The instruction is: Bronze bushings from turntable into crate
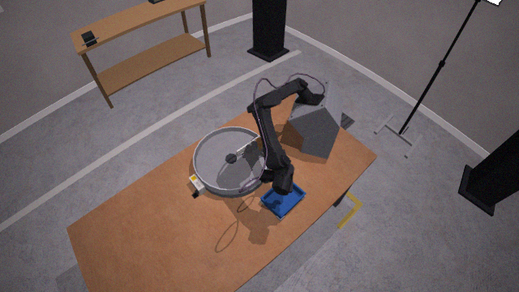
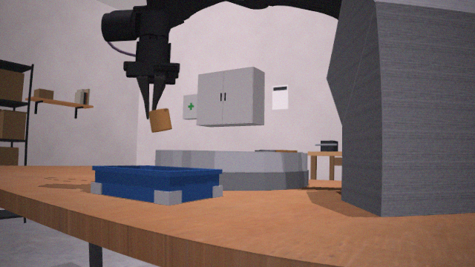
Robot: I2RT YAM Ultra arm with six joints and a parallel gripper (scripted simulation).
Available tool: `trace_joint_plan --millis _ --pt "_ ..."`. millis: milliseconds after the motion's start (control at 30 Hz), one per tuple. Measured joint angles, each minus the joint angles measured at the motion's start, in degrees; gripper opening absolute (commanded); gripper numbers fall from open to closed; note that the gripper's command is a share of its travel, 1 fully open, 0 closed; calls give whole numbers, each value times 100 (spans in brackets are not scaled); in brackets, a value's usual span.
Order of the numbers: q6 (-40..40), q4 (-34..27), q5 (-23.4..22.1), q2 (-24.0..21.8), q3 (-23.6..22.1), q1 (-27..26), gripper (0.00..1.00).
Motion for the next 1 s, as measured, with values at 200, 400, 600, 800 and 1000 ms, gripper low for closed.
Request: trace_joint_plan --millis 200,400,600,800,1000 --pt "0 0 0 0 0 0 0" --pt "0 -2 0 0 0 0 0" --pt "0 -2 0 0 0 0 0" --pt "44 -13 9 127 81 26 0" --pt "81 -61 9 168 103 79 0"
